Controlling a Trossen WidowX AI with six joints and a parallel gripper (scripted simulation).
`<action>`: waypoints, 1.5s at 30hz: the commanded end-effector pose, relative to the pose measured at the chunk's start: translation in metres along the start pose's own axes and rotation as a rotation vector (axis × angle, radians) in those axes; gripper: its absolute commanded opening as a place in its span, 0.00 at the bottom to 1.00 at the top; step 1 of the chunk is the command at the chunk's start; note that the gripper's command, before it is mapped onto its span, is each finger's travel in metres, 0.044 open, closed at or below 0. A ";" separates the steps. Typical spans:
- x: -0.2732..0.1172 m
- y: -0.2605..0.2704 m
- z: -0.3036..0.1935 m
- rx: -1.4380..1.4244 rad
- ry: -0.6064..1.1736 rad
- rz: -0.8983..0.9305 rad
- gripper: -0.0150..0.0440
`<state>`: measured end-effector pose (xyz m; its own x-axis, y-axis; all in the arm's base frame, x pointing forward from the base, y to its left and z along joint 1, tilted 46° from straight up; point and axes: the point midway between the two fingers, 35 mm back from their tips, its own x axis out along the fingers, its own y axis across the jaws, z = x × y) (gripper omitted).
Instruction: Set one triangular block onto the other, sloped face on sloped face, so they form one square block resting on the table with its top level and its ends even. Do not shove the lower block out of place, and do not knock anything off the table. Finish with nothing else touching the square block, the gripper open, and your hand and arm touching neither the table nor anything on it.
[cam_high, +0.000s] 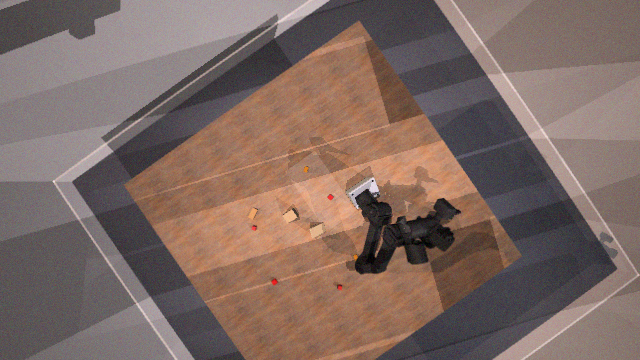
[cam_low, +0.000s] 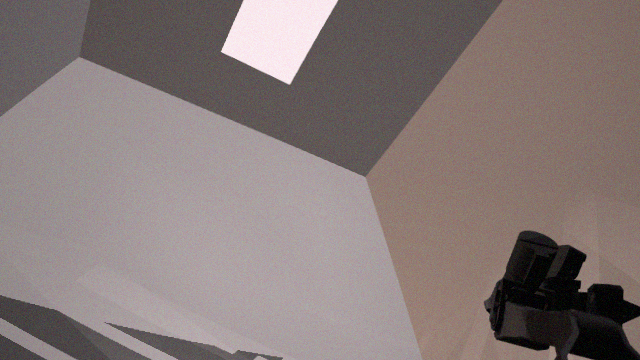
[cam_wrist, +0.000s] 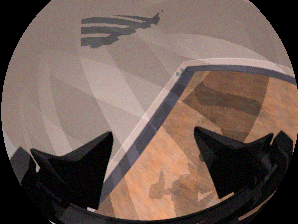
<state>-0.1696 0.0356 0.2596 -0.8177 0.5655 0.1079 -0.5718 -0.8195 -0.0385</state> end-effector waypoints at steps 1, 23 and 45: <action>0.000 0.002 0.001 -0.008 -0.002 0.010 0.98; -0.208 0.243 -0.007 -0.868 -0.356 1.371 1.00; -0.483 0.100 -0.166 -1.832 -0.464 2.583 1.00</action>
<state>0.1273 -0.3205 0.0558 0.1020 -0.3427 -0.9339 0.4392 0.8578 -0.2669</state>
